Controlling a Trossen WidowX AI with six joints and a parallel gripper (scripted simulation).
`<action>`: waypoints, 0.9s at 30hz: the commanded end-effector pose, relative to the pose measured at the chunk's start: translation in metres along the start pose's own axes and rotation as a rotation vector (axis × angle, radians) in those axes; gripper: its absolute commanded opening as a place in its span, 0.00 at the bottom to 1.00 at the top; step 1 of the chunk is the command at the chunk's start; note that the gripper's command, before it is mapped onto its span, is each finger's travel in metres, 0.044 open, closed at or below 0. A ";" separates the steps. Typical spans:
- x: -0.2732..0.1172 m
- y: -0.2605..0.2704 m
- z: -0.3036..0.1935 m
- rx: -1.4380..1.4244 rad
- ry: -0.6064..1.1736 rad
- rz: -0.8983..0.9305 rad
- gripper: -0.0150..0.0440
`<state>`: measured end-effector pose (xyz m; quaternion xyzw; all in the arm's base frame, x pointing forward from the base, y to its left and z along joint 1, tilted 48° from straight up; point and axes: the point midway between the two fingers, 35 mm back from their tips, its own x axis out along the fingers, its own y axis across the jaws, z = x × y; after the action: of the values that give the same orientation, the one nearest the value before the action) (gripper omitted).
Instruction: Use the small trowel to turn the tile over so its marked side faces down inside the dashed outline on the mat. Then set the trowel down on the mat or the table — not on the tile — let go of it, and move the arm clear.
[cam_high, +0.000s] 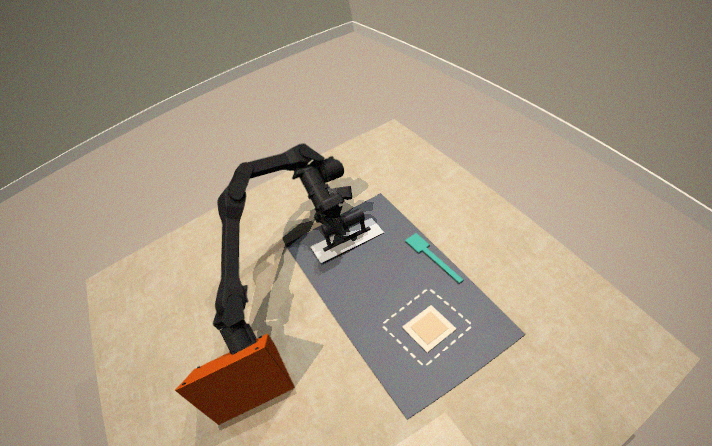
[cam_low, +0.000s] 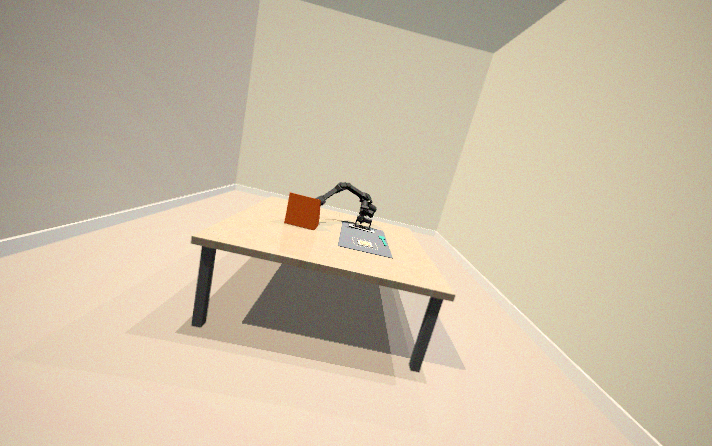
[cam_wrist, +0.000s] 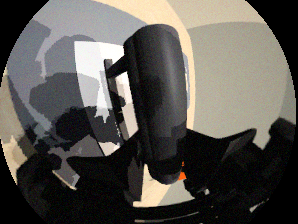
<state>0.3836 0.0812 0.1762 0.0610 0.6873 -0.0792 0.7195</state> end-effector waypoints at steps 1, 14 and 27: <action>0.002 0.002 0.001 0.006 -0.002 0.002 0.34; 0.002 0.002 0.001 0.006 -0.002 0.002 0.76; -0.035 -0.081 -0.050 0.004 0.001 -0.001 0.76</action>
<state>0.3466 0.0421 0.1917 0.0614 0.6957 -0.0751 0.7117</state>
